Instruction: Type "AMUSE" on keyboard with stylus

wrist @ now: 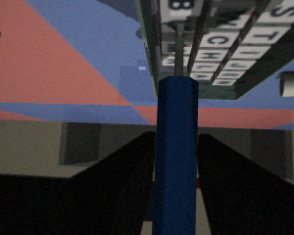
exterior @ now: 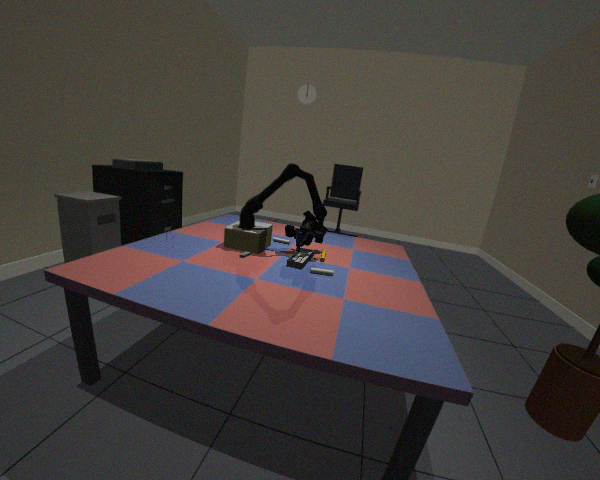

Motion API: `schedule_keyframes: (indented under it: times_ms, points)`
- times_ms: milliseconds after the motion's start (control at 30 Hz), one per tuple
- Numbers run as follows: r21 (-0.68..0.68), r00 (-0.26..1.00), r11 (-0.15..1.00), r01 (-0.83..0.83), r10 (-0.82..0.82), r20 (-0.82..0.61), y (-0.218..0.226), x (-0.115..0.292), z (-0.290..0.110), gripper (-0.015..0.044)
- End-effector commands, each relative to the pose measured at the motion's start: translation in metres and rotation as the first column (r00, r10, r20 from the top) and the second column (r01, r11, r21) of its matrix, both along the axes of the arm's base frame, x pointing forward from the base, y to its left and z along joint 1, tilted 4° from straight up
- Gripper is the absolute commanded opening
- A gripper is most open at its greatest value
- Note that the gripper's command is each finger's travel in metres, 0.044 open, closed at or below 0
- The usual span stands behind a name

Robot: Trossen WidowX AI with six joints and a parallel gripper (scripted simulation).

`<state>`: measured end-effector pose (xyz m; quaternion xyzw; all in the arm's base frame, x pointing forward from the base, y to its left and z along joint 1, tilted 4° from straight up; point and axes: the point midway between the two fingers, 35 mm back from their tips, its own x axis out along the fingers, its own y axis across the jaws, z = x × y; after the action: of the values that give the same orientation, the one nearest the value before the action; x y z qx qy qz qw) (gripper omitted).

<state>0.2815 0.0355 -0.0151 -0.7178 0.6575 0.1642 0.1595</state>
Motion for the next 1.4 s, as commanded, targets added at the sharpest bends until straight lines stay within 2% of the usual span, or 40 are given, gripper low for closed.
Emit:
schedule_keyframes:
  times_ms: [0,333,467,633,700,1367]
  points:
    - [0.001,1.0,1.0,-0.001,0.001,-0.002,0.0,0.0,0.001,0.0081]
    - [0.001,1.0,1.0,-0.001,0.001,-0.002,0.001,-0.002,0.037,0.0081]
    - [0.0,1.0,1.0,-0.005,0.005,-0.001,0.001,-0.001,0.034,0.0084]
    - [0.0,1.0,1.0,-0.005,0.005,-0.001,0.001,-0.001,0.034,0.0051]
    - [0.0,1.0,1.0,-0.005,0.005,-0.001,0.002,0.0,0.034,0.0]
    - [0.003,1.0,1.0,0.0,0.0,0.002,0.021,0.039,0.034,0.0]
